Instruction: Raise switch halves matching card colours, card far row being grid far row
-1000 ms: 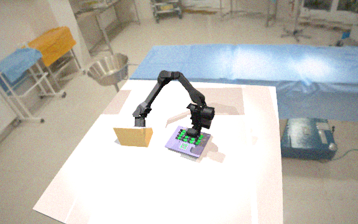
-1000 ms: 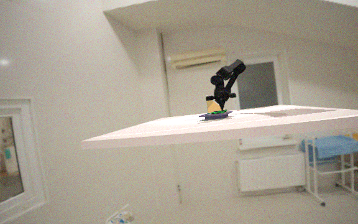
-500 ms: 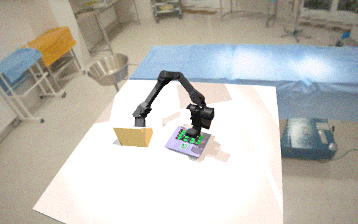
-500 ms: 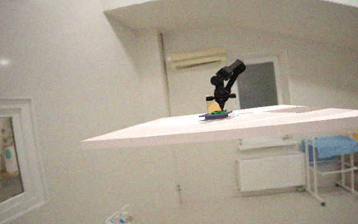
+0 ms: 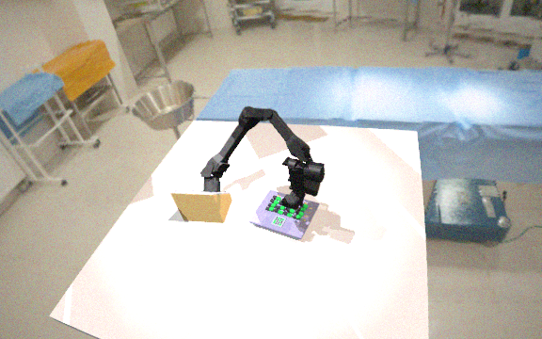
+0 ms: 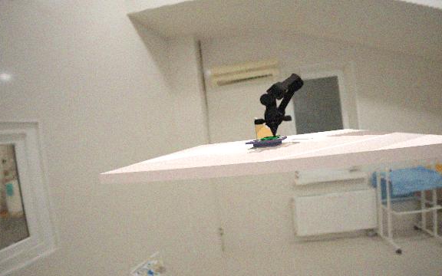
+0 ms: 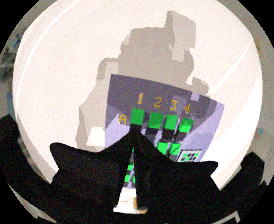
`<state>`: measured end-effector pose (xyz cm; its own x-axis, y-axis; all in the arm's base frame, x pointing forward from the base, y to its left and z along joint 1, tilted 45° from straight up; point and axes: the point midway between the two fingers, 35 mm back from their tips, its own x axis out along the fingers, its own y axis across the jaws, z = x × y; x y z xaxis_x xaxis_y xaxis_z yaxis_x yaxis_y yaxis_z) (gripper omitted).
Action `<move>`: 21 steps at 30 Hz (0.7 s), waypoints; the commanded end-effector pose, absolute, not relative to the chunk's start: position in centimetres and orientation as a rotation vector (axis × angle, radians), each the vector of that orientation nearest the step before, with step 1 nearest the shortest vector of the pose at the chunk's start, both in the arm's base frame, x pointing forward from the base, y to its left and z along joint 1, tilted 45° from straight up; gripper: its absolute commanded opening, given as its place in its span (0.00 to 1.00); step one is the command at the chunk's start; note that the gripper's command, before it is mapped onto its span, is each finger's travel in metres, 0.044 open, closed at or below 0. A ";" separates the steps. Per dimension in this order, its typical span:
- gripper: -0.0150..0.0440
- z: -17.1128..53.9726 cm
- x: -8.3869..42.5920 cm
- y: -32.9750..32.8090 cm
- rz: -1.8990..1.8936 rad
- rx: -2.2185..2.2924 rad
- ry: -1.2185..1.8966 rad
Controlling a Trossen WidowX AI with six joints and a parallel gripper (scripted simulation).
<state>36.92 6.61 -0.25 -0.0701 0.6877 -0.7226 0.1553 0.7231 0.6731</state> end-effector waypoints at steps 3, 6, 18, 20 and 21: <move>0.25 -0.3 36.9 6.7 0.500 0.704 1.612; 0.25 -0.3 36.9 6.7 0.500 0.704 1.612; 0.25 -0.5 36.9 6.8 0.500 0.704 1.612; 0.25 -0.5 36.9 6.9 0.500 0.704 1.612; 0.25 -0.5 36.9 6.9 0.500 0.704 1.612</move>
